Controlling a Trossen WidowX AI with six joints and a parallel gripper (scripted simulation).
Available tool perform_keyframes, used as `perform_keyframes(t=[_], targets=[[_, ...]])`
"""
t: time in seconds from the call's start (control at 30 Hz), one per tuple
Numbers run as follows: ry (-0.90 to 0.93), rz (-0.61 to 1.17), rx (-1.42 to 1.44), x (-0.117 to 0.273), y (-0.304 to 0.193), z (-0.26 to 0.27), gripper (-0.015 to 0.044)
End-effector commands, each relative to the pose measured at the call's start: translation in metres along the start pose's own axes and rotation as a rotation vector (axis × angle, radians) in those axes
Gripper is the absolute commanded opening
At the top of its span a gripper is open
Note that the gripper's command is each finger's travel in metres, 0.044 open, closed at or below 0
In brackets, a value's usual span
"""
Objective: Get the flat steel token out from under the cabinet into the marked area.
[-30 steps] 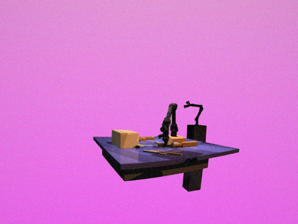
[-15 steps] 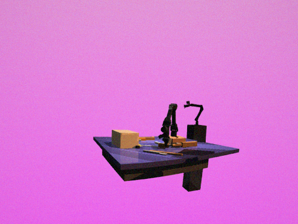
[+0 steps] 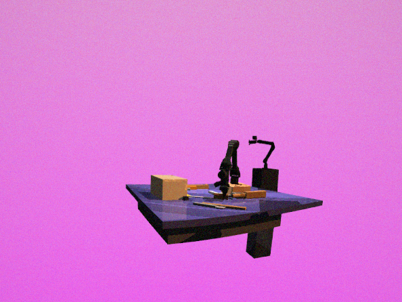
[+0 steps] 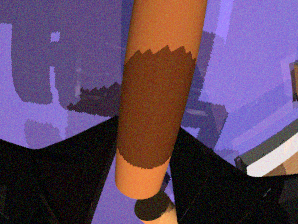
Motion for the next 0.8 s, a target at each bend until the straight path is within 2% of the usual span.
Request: perform_keyframes(t=[0.0,0.77], targets=[[0.011,0.002,0.002,0.002,-0.002,0.006,0.0],[0.012,0.002,0.0,0.003,-0.012,0.026,0.0]])
Point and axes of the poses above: the point midway between the two fingers, 35 mm back from their tips, its own x axis back along the fingers, its own z axis across the jaws, y = z × x, the point moved 9 cm from there along x, back along the fingers, and after that the axes turned 8 degrees about -x, right-handed, at the moved point
